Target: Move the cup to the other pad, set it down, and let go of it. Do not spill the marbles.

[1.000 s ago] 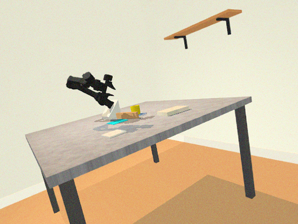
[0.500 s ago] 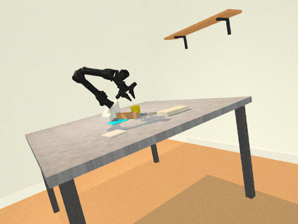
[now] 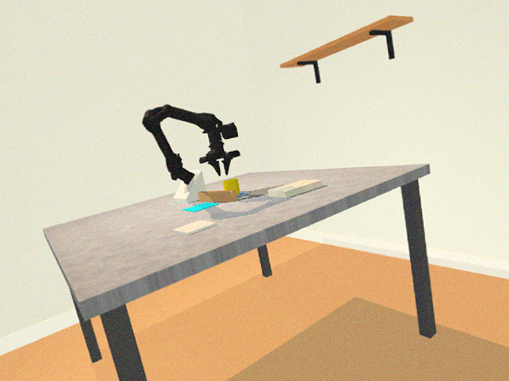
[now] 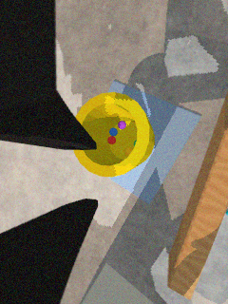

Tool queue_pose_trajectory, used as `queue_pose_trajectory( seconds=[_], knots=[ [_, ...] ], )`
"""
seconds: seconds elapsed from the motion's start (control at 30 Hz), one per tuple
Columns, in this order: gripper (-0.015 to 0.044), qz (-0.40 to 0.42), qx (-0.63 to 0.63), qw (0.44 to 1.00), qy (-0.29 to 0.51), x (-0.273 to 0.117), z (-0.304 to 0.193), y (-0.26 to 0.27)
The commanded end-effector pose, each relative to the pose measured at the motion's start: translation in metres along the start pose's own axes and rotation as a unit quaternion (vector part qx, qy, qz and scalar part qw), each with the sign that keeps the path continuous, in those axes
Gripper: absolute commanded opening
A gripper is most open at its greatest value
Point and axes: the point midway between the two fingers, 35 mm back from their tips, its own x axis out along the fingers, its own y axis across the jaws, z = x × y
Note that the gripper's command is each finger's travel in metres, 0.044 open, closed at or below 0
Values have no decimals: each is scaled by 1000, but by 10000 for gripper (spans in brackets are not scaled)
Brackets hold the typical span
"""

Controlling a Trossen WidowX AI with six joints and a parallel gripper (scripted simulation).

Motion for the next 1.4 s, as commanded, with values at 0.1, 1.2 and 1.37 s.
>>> queue_pose_trajectory(
  seconds=[0.1,1.2,1.37],
  knots=[
    [167,-1,2,1000,-5,7,0,1],
    [167,-1,2,1000,-7,61,2,-1],
    [167,-2,3,1000,-7,63,2,-1]
  ],
)
